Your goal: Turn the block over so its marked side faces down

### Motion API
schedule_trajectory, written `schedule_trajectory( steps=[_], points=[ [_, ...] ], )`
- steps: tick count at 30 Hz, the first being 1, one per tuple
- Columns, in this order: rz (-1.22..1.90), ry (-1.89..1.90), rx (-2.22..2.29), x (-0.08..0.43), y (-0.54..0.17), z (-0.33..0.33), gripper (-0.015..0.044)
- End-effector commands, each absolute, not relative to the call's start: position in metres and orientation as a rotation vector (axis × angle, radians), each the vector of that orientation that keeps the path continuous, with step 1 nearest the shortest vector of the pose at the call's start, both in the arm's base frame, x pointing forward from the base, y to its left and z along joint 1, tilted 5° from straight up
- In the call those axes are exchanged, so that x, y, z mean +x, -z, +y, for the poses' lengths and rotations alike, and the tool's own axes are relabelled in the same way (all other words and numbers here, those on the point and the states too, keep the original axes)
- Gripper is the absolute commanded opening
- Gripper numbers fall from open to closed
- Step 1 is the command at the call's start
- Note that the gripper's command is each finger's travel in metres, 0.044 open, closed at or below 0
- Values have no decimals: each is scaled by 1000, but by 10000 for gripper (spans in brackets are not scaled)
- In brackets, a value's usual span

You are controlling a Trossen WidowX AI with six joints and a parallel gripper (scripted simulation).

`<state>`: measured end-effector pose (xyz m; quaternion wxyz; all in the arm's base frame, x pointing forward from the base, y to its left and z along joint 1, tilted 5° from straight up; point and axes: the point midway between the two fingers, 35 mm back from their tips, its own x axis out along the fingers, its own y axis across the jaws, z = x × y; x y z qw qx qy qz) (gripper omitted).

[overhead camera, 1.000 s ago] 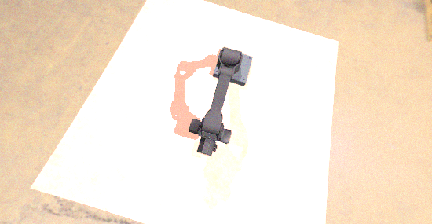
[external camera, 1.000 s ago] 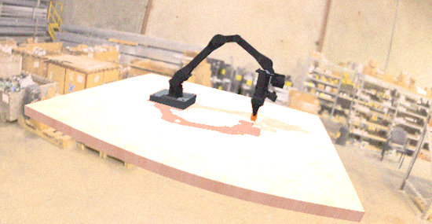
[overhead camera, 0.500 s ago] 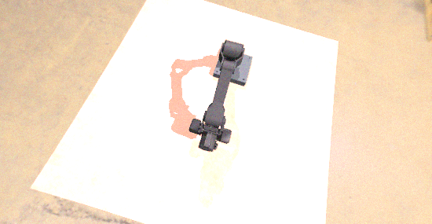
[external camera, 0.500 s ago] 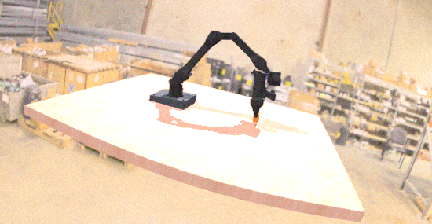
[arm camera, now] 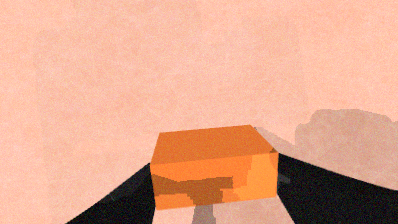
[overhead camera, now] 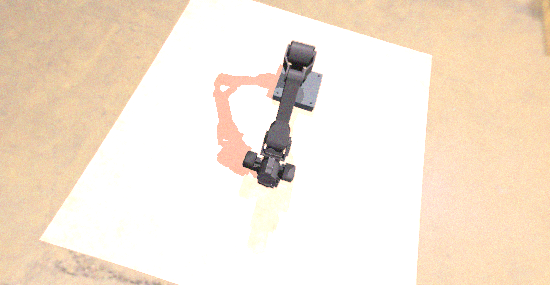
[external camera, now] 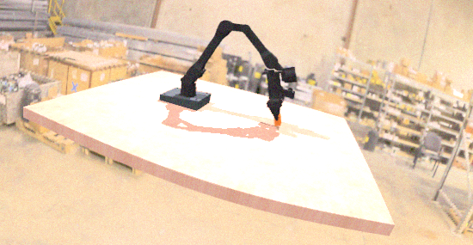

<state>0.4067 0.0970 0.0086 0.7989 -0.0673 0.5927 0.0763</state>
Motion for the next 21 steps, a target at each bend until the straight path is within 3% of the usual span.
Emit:
schedule_trajectory(
  steps=[1, 21],
  points=[
    [1217, -167, -145, 407, -11, 97, 0],
    [1004, -177, -123, 399, -9, 95, 0]
  ],
)
